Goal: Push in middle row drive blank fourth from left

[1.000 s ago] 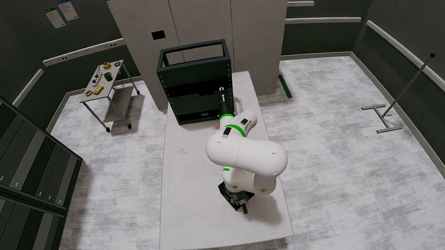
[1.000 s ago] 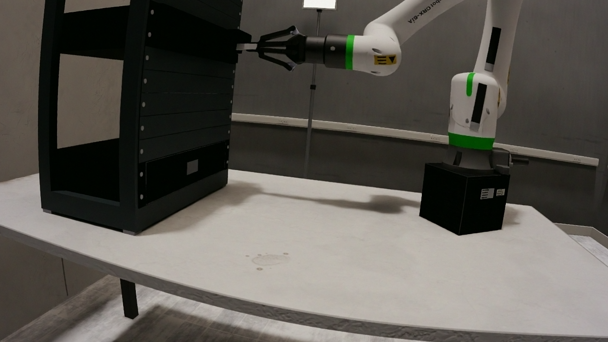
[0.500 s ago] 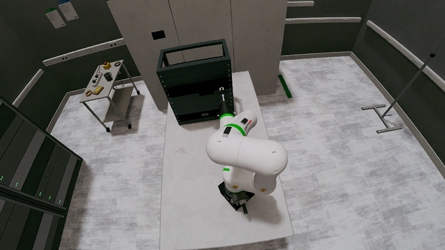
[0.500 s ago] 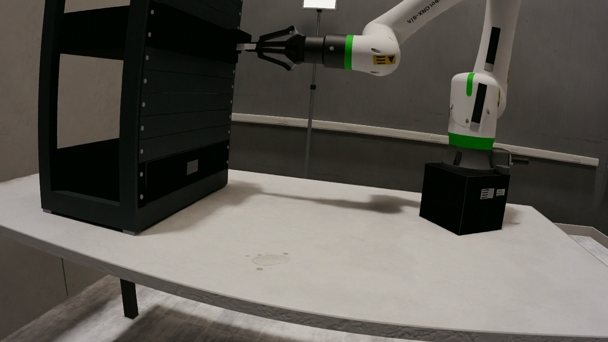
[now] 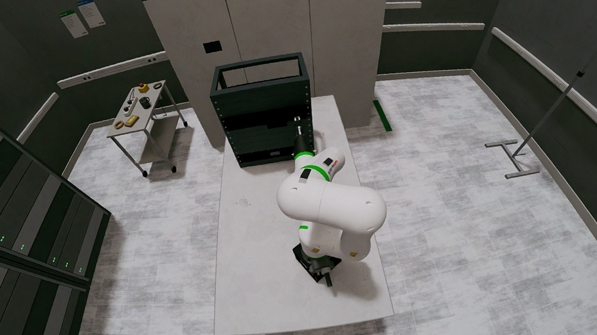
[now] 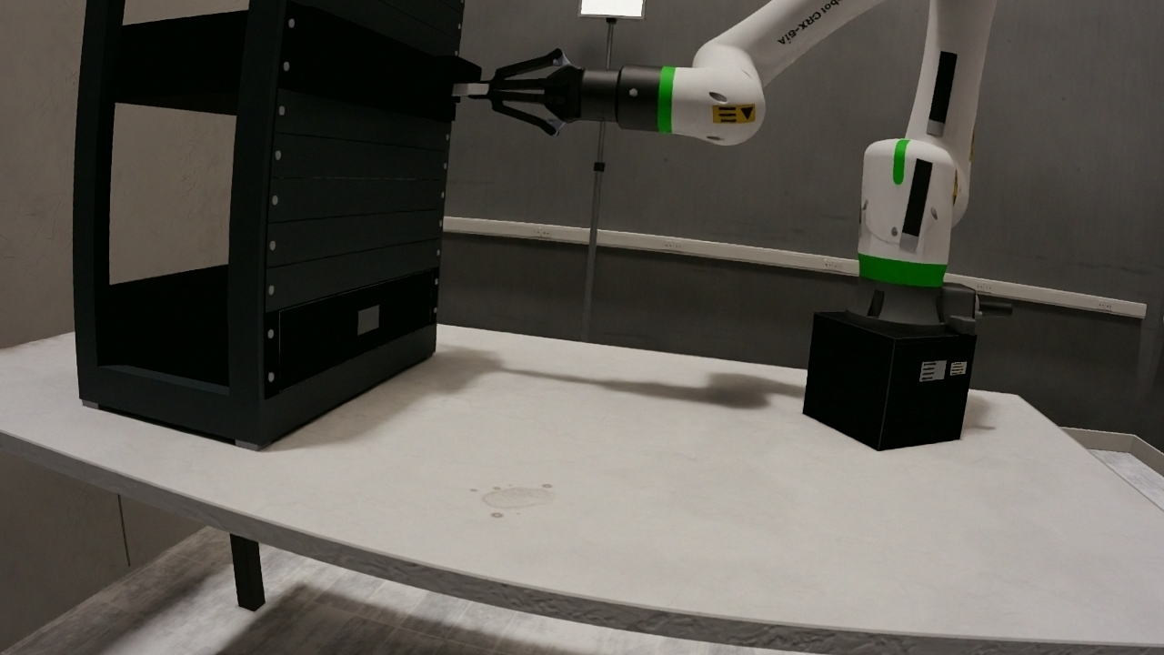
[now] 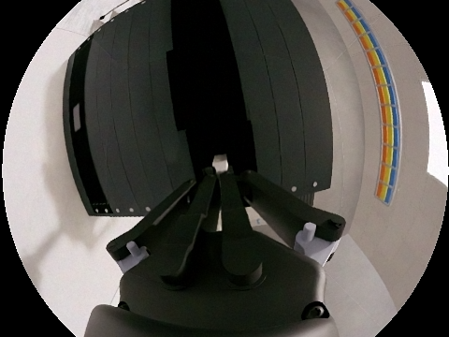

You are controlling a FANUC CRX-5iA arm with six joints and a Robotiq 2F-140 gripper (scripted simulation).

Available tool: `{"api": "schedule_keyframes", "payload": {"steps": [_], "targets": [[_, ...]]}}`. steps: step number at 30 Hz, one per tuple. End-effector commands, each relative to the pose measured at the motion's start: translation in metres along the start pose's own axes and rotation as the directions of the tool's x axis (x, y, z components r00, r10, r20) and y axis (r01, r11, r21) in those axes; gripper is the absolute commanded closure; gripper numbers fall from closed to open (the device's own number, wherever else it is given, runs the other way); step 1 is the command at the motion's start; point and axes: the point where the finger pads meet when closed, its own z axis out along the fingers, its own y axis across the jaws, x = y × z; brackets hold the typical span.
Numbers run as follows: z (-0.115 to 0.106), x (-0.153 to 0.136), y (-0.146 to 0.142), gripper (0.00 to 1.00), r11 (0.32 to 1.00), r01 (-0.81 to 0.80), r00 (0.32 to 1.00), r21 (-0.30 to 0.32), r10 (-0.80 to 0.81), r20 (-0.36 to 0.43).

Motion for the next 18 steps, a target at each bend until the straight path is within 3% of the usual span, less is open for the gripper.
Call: {"api": "schedule_keyframes", "payload": {"steps": [1,18], "targets": [[0.0019,0.0000,0.0011,0.90,1.000,0.000,1.000,-0.002,0.000,0.000],[0.0049,0.0000,0.0012,0.90,1.000,0.000,1.000,-0.002,0.000,0.000]]}}
